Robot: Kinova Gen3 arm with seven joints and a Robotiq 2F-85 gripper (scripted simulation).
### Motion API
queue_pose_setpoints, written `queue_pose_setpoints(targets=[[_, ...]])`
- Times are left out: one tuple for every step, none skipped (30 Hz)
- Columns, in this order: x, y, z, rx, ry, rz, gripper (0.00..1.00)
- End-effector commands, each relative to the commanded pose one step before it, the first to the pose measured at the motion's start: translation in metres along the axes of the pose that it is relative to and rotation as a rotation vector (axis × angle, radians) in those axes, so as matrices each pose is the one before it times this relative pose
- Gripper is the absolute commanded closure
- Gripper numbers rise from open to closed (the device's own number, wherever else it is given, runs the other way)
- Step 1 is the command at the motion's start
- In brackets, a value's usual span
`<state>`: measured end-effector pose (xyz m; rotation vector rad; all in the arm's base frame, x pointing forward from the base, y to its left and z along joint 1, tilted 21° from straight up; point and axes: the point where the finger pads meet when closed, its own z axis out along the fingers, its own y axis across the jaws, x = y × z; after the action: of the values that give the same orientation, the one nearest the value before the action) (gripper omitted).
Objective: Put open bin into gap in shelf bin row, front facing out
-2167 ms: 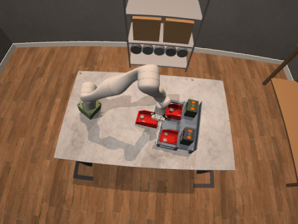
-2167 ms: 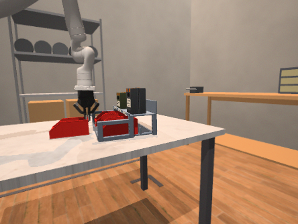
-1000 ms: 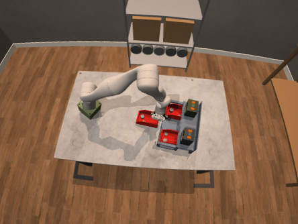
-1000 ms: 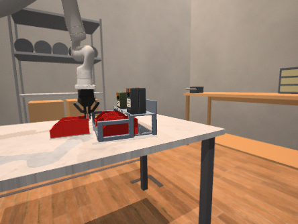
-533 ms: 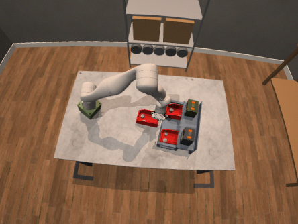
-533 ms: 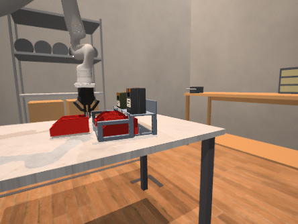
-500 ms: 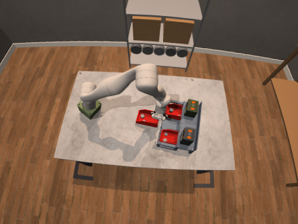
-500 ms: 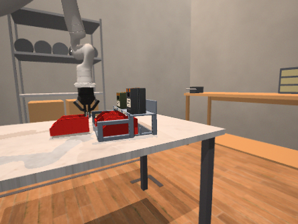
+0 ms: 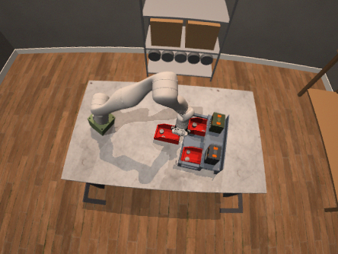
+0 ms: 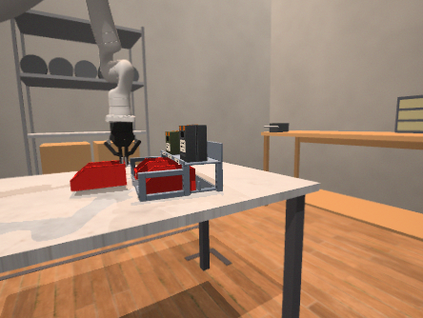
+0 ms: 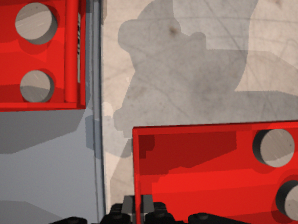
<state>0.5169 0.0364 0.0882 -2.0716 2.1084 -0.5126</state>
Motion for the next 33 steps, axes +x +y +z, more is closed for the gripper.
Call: queue_pose_setpoints(targets=[[0.00249,0.00298,-0.00746,-0.00349,0.00173,0.00330,0.90],[0.00000,0.00000,0.00000,0.00000,0.00000,0.00000,0.90],[0.00000,0.00000,0.00000,0.00000,0.00000,0.00000,0.90],[0.00000,0.00000,0.00000,0.00000,0.00000,0.00000,0.90],[0.00000,0.00000,0.00000,0.00000,0.00000,0.00000,0.90],[0.00000,0.00000,0.00000,0.00000,0.00000,0.00000,0.90],[0.00000,0.00000,0.00000,0.00000,0.00000,0.00000,0.90],[0.00000,0.00000,0.00000,0.00000,0.00000,0.00000,0.90],[0.00000,0.00000,0.00000,0.00000,0.00000,0.00000,0.90],[0.00000,0.00000,0.00000,0.00000,0.00000,0.00000,0.90],[0.00000,0.00000,0.00000,0.00000,0.00000,0.00000,0.90],[0.00000,0.00000,0.00000,0.00000,0.00000,0.00000,0.90],[-0.00109,-0.00206,0.00145,0.00465,-0.00175,-0.00138,0.90],[0.00029,0.00059,0.00026,-0.00116,0.00044,0.00034,0.90],[0.00029,0.00059,0.00026,-0.00116,0.00044,0.00034,0.90],[0.00029,0.00059,0.00026,-0.00116,0.00044,0.00034,0.90],[0.00029,0.00058,0.00026,-0.00116,0.00044,0.00034,0.90],[0.00000,0.00000,0.00000,0.00000,0.00000,0.00000,0.90],[0.00000,0.00000,0.00000,0.00000,0.00000,0.00000,0.90],[0.00000,0.00000,0.00000,0.00000,0.00000,0.00000,0.90],[0.00000,0.00000,0.00000,0.00000,0.00000,0.00000,0.90],[0.00000,0.00000,0.00000,0.00000,0.00000,0.00000,0.90],[0.00000,0.00000,0.00000,0.00000,0.00000,0.00000,0.90],[0.00000,0.00000,0.00000,0.00000,0.00000,0.00000,0.90],[0.00000,0.00000,0.00000,0.00000,0.00000,0.00000,0.90],[0.00000,0.00000,0.00000,0.00000,0.00000,0.00000,0.90],[0.00000,0.00000,0.00000,0.00000,0.00000,0.00000,0.90],[0.00000,0.00000,0.00000,0.00000,0.00000,0.00000,0.90],[0.00000,0.00000,0.00000,0.00000,0.00000,0.00000,0.90],[-0.00111,-0.00213,-0.00052,0.00438,-0.00170,-0.00142,0.90],[0.00029,0.00058,0.00074,-0.00109,0.00042,0.00036,0.90],[0.00029,0.00058,0.00074,-0.00109,0.00042,0.00036,0.90],[0.00029,0.00058,0.00074,-0.00109,0.00042,0.00036,0.90]])
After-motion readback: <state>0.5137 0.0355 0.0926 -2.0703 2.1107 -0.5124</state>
